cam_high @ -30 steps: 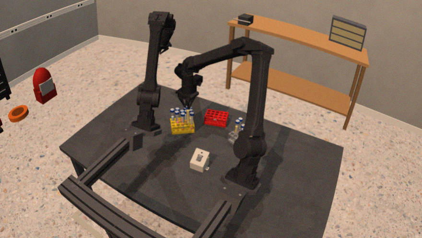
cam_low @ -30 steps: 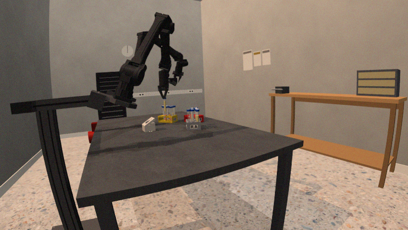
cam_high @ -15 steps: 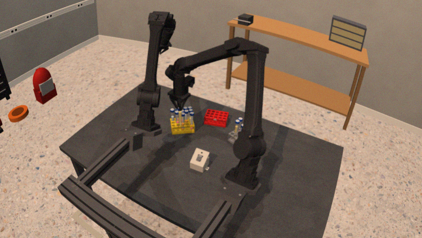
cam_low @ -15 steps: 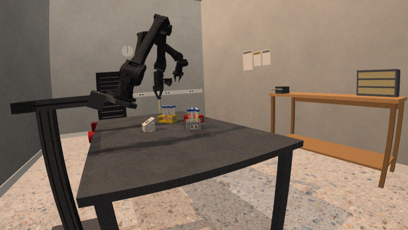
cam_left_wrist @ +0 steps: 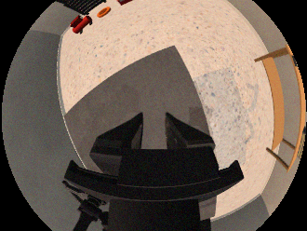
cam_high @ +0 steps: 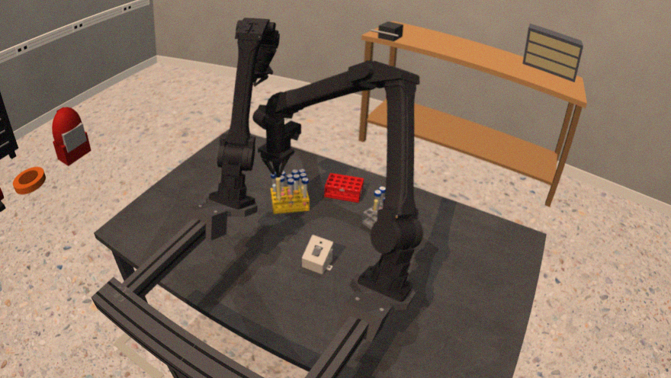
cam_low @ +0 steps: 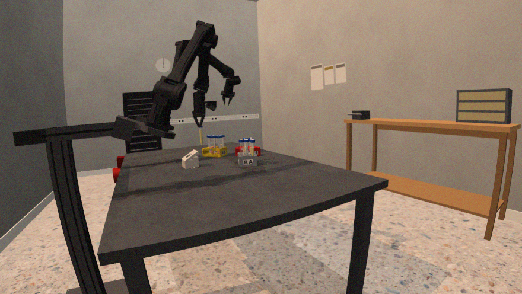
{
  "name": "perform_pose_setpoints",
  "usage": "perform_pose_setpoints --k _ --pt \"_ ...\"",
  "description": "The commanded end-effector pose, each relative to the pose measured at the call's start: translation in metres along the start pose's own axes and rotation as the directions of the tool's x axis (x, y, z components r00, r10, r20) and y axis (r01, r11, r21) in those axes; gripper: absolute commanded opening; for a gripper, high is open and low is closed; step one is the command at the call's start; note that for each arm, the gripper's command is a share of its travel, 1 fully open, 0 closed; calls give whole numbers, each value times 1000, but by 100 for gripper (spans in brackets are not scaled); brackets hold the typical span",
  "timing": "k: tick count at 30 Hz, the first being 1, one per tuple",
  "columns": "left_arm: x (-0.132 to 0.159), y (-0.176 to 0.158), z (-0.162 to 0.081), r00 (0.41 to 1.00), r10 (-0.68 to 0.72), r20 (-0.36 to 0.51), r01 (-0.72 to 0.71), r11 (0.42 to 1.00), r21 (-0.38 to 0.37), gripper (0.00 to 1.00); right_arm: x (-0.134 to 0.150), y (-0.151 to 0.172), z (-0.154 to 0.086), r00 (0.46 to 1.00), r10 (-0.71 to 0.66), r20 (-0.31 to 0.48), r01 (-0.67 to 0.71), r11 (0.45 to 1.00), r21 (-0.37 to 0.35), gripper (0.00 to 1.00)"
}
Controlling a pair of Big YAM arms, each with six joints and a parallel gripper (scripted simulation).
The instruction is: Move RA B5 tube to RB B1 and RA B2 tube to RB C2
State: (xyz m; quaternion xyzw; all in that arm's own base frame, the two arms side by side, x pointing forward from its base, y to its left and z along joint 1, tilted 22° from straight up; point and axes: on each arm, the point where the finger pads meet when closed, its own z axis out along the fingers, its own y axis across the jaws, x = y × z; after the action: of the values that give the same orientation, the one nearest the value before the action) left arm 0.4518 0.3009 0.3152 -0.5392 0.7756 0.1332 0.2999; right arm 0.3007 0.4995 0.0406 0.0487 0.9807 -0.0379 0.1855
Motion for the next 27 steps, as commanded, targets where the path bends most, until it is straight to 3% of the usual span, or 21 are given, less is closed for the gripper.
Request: perform_pose_setpoints --k 1,27 --pt "-15 -5 -13 999 -13 30 13 1000 22 30 -18 22 -15 1000 23 14 -22 999 -31 0" --pt "-15 -5 -13 999 -13 30 13 1000 22 30 -46 47 -14 1000 17 13 -17 999 -30 0"
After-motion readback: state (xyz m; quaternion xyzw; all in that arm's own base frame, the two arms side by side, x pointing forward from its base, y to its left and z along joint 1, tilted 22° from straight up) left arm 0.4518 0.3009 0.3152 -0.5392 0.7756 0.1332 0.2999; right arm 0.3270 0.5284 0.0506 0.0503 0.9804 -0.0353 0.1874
